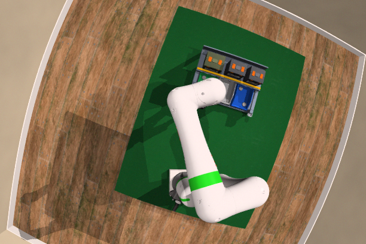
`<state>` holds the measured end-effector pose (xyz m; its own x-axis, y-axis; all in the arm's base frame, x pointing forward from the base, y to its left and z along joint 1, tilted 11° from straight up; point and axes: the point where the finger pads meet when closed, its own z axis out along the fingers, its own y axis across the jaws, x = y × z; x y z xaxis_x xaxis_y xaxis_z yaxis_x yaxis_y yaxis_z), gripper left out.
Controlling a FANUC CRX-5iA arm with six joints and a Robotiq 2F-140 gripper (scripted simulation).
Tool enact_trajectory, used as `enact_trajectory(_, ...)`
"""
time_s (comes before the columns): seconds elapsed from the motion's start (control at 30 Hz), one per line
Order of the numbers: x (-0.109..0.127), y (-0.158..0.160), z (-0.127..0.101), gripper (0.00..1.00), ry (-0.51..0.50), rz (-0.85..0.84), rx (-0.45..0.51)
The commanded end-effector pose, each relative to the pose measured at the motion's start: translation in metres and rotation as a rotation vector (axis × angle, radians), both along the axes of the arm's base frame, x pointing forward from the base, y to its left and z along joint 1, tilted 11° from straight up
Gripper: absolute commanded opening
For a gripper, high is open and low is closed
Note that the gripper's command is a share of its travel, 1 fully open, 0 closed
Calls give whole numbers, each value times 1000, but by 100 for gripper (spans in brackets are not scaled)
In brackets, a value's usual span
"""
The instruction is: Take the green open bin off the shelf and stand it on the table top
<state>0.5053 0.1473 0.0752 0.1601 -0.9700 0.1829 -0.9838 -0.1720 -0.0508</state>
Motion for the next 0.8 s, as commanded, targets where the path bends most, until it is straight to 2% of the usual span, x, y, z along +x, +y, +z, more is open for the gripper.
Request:
enact_trajectory(0.0,0,1,3,57,0,0,0)
enact_trajectory(0.77,0,1,5,57,0,0,0)
